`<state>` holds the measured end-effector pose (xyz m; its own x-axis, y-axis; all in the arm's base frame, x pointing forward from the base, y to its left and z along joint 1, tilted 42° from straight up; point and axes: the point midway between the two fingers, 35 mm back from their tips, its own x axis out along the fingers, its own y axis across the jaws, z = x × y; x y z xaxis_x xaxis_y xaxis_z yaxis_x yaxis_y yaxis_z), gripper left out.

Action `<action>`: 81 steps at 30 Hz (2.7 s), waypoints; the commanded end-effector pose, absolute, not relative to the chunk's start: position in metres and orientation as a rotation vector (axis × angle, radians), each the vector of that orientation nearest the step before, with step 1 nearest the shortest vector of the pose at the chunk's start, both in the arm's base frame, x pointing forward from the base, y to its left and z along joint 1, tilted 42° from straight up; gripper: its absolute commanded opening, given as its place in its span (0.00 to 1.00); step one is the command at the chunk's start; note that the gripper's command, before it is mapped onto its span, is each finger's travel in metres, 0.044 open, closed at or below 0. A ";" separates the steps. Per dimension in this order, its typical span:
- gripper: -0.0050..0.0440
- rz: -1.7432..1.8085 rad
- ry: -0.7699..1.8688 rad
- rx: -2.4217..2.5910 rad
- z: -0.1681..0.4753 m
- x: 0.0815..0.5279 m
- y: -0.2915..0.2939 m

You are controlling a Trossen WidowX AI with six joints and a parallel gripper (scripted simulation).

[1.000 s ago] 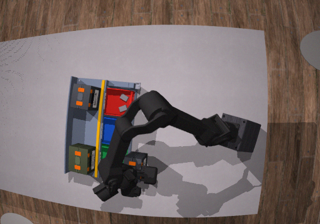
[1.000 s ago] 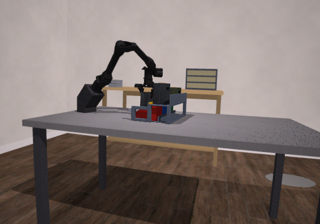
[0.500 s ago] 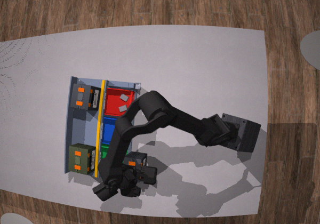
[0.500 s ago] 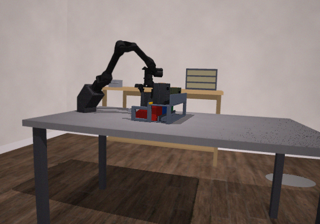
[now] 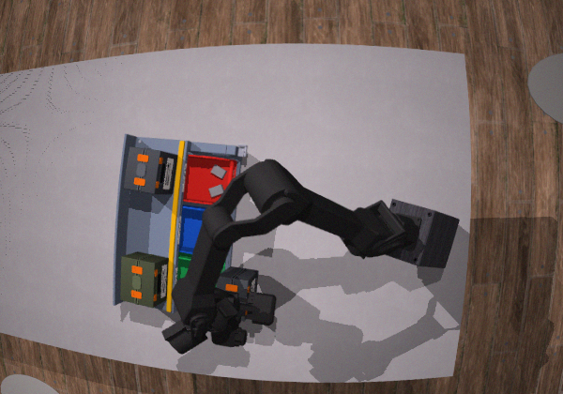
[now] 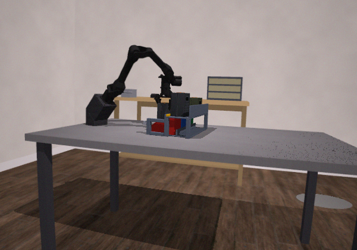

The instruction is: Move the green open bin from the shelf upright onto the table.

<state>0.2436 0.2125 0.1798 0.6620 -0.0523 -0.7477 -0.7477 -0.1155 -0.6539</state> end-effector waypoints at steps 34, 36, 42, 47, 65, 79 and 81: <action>0.10 0.672 0.646 -1.581 0.184 0.243 0.189; 0.10 0.675 0.641 -1.581 0.184 0.243 0.173; 0.10 0.675 0.641 -1.581 0.184 0.243 0.173; 0.10 0.675 0.641 -1.581 0.184 0.243 0.173; 0.10 0.673 0.641 -1.584 0.180 0.243 0.133; 0.10 0.671 0.641 -1.586 0.177 0.242 0.095; 0.10 0.671 0.641 -1.586 0.177 0.242 0.095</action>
